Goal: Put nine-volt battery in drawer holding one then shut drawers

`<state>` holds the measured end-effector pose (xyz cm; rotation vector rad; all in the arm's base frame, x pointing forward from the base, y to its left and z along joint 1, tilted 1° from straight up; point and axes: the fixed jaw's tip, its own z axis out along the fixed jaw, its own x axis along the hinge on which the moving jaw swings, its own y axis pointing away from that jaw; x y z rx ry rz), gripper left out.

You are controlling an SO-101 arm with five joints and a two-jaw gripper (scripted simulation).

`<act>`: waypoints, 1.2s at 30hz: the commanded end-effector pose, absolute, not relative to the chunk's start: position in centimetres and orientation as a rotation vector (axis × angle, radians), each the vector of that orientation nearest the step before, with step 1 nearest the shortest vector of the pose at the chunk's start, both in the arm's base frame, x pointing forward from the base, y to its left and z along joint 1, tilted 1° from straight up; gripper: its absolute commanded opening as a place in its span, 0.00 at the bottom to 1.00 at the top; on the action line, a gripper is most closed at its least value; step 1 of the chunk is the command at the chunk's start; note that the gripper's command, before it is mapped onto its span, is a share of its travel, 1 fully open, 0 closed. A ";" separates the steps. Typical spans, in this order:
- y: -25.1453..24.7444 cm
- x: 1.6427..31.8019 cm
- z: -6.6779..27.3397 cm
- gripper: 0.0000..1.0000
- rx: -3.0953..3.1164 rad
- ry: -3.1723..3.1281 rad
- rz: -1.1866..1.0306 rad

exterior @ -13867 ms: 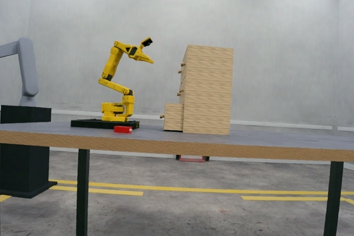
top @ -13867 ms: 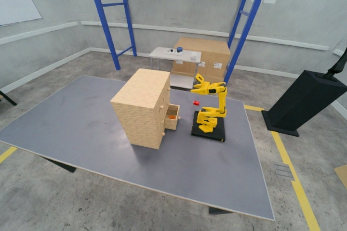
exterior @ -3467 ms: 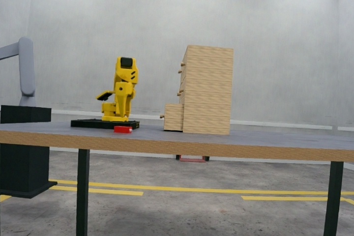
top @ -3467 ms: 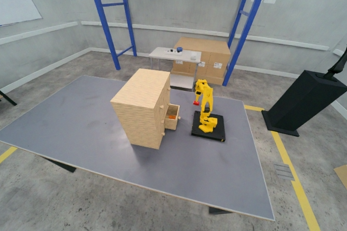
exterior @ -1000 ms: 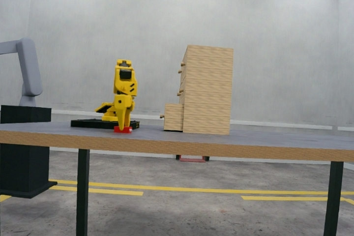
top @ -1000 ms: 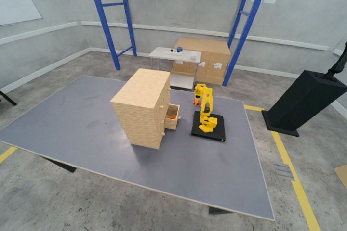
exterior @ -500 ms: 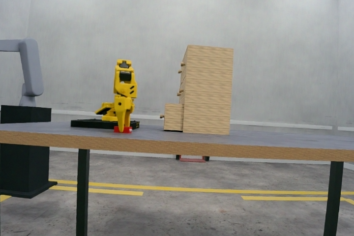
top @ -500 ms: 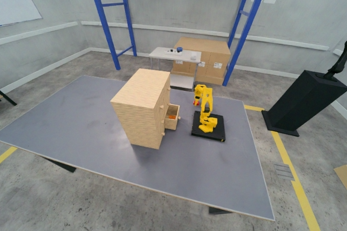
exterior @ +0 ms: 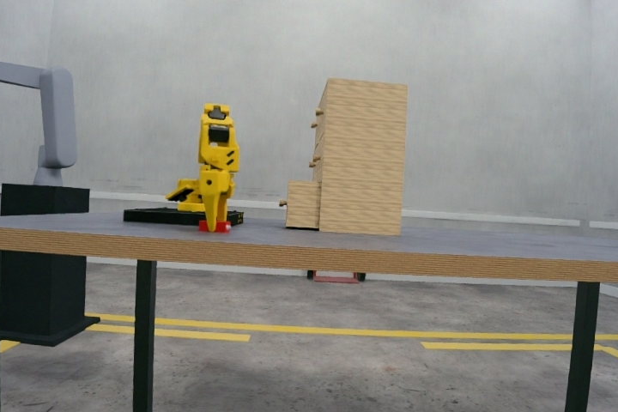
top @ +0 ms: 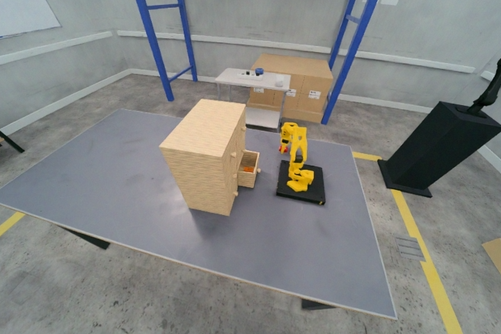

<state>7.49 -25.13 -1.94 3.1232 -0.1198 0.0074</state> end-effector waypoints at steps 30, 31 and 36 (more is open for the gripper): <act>-25.1 7.3 -1.9 0.30 3.131 -0.116 0.005; -25.1 7.3 -1.9 0.30 3.131 -0.116 0.005; -25.1 7.3 -1.9 0.28 3.131 -0.116 0.005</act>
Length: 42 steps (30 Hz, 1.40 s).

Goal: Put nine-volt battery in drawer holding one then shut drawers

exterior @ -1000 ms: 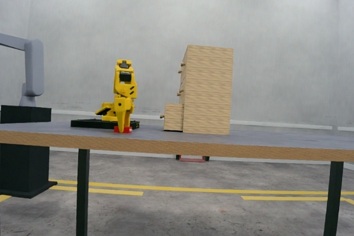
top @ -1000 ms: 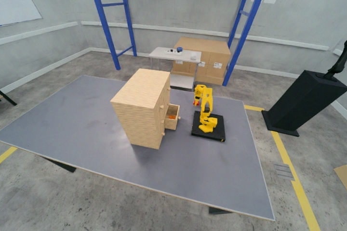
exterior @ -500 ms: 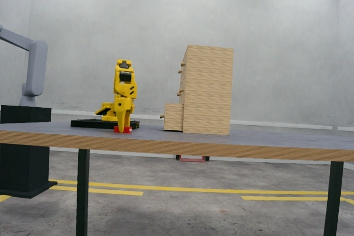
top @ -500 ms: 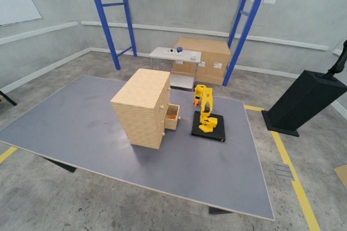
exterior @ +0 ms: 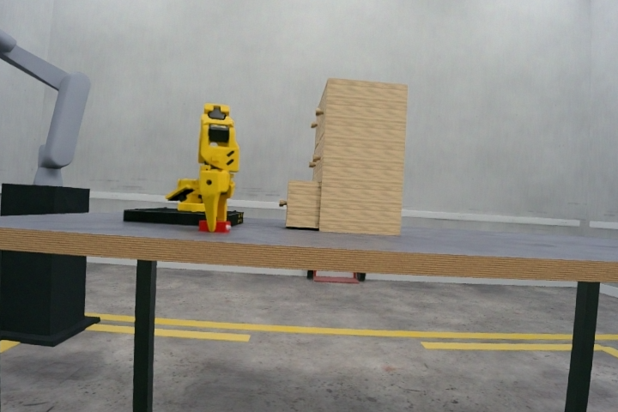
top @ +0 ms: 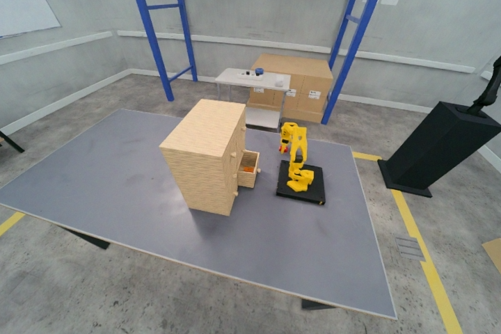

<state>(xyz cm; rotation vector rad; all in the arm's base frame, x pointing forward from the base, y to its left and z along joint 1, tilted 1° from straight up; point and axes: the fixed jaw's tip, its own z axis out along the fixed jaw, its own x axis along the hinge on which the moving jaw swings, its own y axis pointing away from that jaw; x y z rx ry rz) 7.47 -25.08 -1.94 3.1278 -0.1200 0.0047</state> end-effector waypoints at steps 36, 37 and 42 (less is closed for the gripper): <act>-25.1 7.3 -1.9 0.07 3.131 -0.116 0.005; -25.1 7.3 -1.9 0.06 3.131 -0.116 0.005; -25.1 7.3 -1.9 0.03 3.131 -0.116 0.005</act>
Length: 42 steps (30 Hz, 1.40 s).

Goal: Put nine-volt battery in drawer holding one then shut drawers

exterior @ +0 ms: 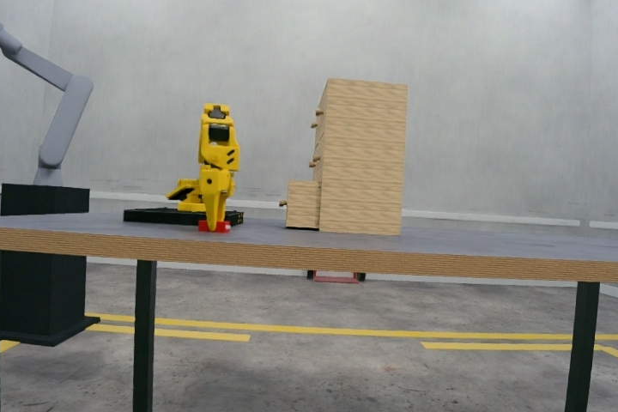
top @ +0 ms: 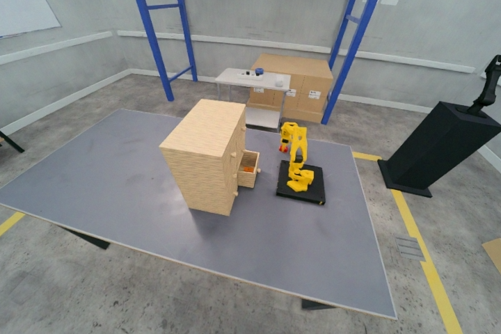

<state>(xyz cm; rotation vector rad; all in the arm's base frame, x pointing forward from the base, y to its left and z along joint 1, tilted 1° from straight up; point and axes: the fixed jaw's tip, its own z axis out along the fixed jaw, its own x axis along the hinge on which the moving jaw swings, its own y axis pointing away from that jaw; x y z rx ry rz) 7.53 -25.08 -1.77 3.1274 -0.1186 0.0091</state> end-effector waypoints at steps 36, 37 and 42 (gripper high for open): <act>-25.3 7.4 1.1 0.00 3.131 -0.113 0.005; -25.3 7.4 1.3 0.00 3.131 -0.113 0.005; -25.2 7.4 2.0 0.00 3.131 -0.113 0.005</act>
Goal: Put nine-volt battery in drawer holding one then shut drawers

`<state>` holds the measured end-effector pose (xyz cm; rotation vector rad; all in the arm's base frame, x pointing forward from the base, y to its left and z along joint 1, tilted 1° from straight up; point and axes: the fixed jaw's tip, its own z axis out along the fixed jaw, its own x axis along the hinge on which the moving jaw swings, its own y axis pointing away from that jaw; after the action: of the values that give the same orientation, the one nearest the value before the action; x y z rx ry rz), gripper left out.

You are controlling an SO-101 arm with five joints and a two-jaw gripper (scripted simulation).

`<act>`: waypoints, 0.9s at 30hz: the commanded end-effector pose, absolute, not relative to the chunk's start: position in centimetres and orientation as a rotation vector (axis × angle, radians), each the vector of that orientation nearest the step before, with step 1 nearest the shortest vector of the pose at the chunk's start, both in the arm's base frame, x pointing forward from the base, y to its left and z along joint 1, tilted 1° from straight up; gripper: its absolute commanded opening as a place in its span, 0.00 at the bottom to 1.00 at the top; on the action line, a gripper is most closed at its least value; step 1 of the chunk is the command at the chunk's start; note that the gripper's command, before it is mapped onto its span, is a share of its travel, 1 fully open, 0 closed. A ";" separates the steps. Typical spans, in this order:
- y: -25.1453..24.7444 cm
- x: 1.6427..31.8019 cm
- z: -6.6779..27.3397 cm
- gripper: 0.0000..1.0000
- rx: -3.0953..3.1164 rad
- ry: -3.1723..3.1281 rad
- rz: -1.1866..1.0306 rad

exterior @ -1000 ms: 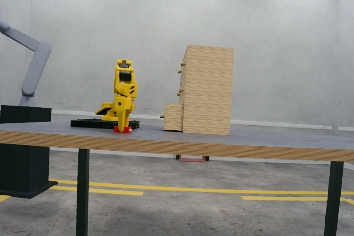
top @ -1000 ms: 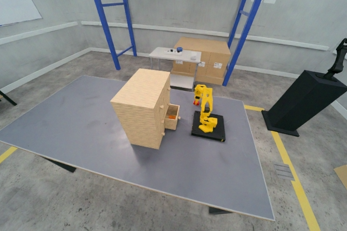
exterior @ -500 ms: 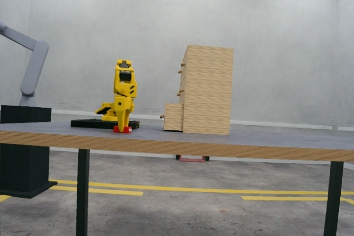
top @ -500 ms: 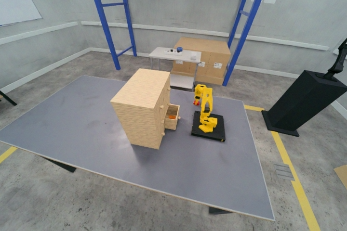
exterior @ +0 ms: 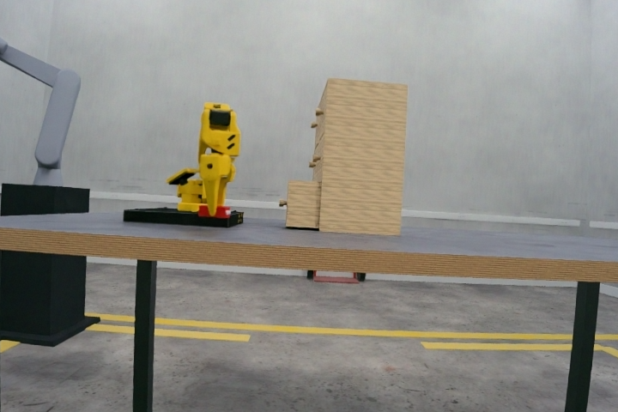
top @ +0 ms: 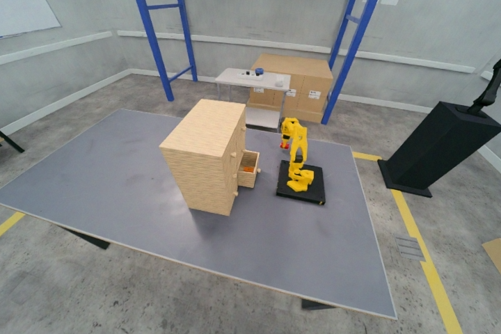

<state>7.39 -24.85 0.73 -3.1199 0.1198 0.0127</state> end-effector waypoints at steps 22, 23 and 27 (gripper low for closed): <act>-23.9 7.8 3.9 0.00 -3.132 0.329 -0.006; -23.7 7.8 4.0 0.00 -3.129 0.360 -0.006; -23.0 8.0 4.1 0.00 -3.112 0.483 -0.006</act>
<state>7.61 -23.41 3.46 -3.0866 0.3973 0.0248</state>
